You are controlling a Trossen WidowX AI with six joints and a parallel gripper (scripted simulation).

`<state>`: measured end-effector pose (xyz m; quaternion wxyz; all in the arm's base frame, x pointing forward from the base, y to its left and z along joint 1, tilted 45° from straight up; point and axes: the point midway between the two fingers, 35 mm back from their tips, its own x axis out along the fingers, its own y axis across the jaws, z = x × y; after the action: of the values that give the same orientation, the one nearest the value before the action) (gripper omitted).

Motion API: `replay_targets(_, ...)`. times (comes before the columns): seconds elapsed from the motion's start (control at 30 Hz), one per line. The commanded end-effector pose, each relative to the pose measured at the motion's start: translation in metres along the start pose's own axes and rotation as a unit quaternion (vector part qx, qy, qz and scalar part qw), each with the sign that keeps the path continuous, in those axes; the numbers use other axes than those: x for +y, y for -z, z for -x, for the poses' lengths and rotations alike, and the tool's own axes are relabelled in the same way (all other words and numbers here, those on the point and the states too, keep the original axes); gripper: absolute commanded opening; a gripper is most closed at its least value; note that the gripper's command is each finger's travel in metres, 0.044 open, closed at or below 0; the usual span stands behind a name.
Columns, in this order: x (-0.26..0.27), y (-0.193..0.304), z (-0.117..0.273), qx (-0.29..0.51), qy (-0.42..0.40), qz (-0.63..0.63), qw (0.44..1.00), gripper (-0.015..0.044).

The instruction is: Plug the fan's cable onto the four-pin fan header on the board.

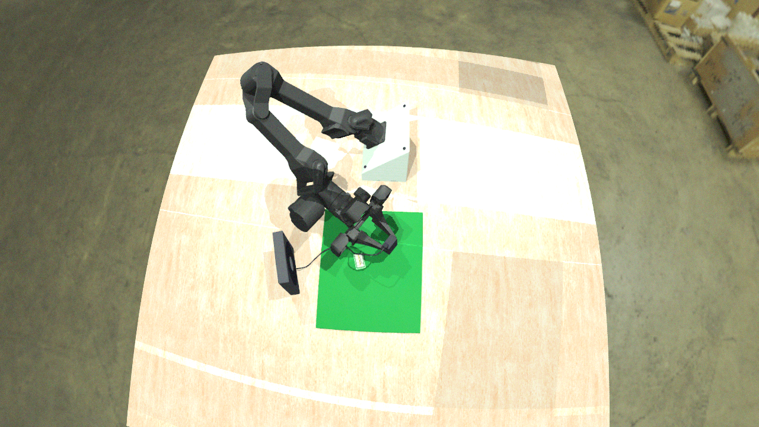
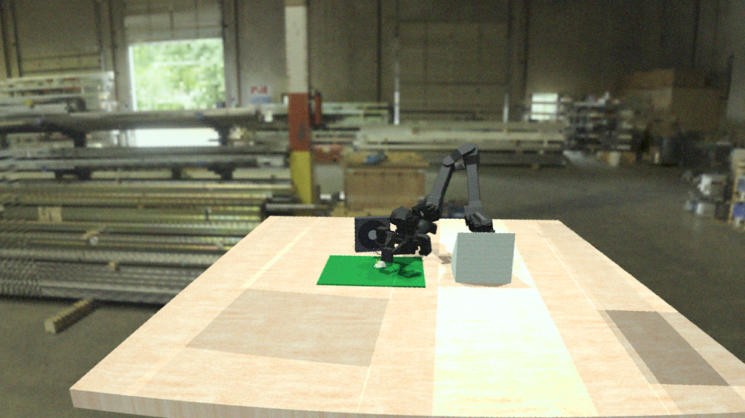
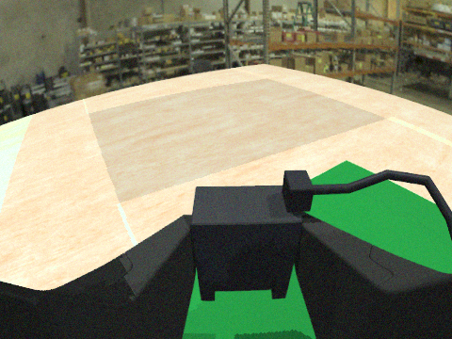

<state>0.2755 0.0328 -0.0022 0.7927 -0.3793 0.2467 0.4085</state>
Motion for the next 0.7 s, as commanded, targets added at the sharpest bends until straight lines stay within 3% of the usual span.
replay_targets(0.0,-0.001,0.002,-0.001,-0.003,0.001,0.002,1.000,0.0000)
replay_targets(0.67,-0.001,0.020,-0.004,-0.003,0.001,0.002,1.000,0.0000)
